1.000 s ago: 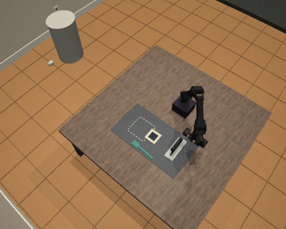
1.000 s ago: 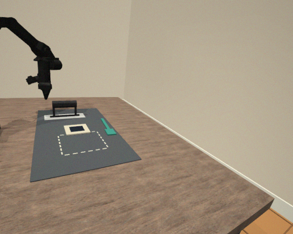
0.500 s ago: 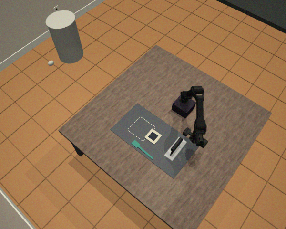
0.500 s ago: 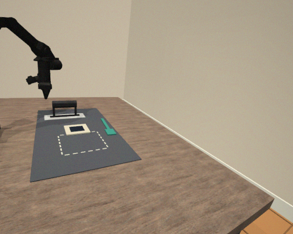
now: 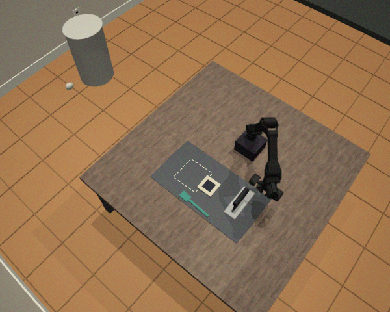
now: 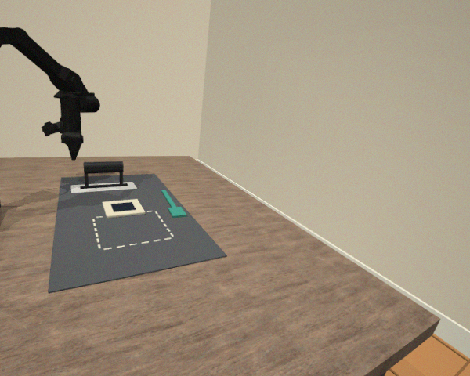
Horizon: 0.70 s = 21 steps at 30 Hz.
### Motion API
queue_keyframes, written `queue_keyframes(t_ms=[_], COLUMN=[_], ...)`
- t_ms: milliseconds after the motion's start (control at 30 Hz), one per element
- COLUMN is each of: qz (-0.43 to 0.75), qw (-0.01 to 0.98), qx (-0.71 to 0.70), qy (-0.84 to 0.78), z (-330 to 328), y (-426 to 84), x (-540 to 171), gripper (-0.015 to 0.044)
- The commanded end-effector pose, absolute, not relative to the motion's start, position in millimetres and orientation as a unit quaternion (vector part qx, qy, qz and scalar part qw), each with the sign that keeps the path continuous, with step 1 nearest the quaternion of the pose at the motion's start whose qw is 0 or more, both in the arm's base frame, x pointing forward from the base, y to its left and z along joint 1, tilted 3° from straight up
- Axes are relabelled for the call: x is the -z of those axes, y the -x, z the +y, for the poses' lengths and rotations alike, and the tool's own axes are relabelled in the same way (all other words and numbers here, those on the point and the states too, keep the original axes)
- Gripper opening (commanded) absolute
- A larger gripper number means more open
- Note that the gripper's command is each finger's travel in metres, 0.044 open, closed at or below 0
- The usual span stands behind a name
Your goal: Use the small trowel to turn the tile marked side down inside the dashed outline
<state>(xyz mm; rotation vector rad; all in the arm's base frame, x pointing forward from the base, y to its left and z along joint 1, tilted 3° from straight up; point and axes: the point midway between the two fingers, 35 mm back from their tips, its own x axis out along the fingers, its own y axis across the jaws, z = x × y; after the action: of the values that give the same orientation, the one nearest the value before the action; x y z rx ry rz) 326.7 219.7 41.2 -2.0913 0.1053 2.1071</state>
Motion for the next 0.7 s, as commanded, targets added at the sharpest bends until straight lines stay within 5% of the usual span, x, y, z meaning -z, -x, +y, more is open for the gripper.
queue_keyframes(t_ms=[0, 300, 433, 667], qz=[0.035, 0.035, 0.035, 0.035], qw=[0.085, 0.085, 0.085, 0.085], qx=[-0.707, -0.707, -0.707, -0.707], qy=[0.701, 0.701, 0.701, 0.701], z=[219.7, 219.7, 219.7, 219.7], y=[-326.7, -326.7, -326.7, -326.7], x=[-41.2, -41.2, -41.1, -41.1], gripper=[0.0100, 0.0100, 0.0000, 0.0000])
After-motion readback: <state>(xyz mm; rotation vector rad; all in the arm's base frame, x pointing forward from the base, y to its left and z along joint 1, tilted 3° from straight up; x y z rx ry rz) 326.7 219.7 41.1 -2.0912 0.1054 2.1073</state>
